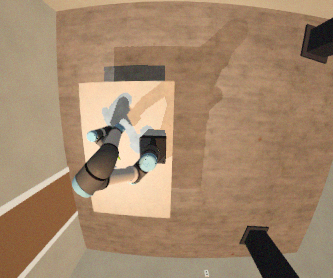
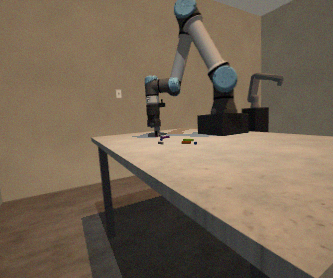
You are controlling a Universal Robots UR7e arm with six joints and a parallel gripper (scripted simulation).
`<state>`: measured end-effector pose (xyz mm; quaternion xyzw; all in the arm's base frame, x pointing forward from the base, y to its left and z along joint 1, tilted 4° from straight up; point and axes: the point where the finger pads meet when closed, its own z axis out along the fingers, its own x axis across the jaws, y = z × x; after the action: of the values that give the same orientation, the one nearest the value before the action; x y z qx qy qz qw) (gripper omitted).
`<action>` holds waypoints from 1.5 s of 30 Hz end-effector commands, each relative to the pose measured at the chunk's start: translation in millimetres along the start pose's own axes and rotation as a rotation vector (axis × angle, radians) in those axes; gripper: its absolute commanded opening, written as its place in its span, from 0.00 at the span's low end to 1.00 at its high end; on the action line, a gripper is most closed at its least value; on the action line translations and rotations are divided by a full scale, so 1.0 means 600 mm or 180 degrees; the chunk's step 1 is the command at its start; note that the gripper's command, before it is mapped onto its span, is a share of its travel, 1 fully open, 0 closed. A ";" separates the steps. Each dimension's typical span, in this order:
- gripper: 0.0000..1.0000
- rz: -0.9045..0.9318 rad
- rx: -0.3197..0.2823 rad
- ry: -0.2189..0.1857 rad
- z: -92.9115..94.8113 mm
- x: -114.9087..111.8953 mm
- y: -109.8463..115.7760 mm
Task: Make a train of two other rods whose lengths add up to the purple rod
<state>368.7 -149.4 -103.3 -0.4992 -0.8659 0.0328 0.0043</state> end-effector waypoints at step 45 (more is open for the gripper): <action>0.54 0.0000 -0.0002 -0.0004 -0.137 0.000 0.000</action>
<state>371.7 -146.0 -36.7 -0.4991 -0.8659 0.0330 0.0030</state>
